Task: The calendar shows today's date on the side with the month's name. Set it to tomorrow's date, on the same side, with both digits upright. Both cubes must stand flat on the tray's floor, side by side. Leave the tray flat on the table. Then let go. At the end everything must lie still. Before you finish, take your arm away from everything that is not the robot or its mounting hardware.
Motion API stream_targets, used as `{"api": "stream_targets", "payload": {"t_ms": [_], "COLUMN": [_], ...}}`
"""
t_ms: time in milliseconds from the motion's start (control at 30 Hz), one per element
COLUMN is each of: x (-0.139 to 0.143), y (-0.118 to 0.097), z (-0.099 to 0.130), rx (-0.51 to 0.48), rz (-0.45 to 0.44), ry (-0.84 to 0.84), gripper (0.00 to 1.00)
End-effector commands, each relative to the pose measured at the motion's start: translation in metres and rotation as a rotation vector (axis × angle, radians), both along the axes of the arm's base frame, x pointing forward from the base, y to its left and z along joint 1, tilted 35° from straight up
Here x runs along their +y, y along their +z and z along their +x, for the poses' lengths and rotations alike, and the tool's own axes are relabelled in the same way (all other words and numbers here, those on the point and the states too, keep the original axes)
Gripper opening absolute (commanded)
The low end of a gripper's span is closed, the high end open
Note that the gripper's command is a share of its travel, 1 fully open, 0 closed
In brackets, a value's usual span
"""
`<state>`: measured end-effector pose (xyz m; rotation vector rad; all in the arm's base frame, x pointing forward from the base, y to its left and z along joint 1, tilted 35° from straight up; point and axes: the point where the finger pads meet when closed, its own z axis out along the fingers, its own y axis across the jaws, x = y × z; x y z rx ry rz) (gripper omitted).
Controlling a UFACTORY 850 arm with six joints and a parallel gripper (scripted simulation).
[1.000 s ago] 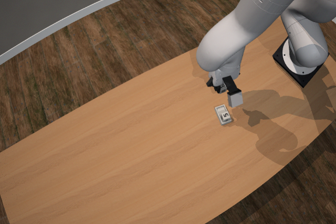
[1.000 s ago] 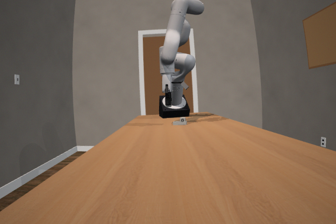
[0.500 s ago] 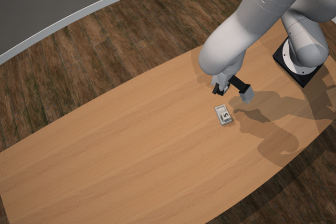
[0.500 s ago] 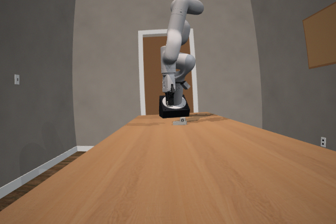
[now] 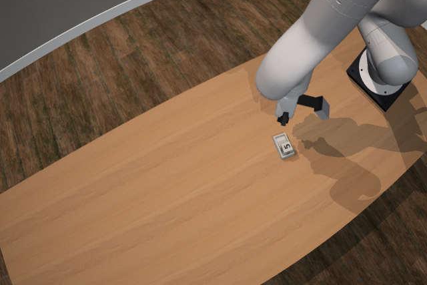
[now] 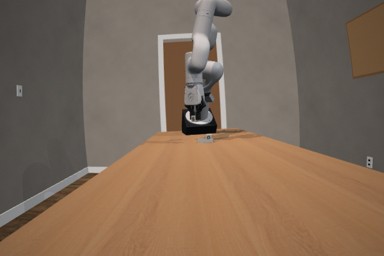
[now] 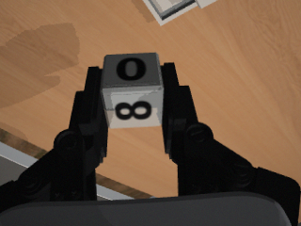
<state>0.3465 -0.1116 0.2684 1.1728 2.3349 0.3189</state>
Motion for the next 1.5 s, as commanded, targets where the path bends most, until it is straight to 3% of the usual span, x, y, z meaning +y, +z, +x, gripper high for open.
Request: {"api": "stream_targets", "payload": {"t_ms": [0, 1033, 1133, 1200, 1467], "x": [0.001, 0.014, 0.014, 0.016, 0.019], "y": [0.001, 0.005, 0.006, 0.006, 0.007], "z": [0.001, 0.004, 0.004, 0.004, 0.005], "rx": [-0.037, -0.027, -0.027, -0.026, -0.022], "rz": [-0.06, -0.601, -0.611, -0.679, -0.81], "ry": [0.114, 0.926, 0.941, 1.041, 1.234], "gripper": [0.27, 0.27, 0.27, 0.27, 0.27]}}
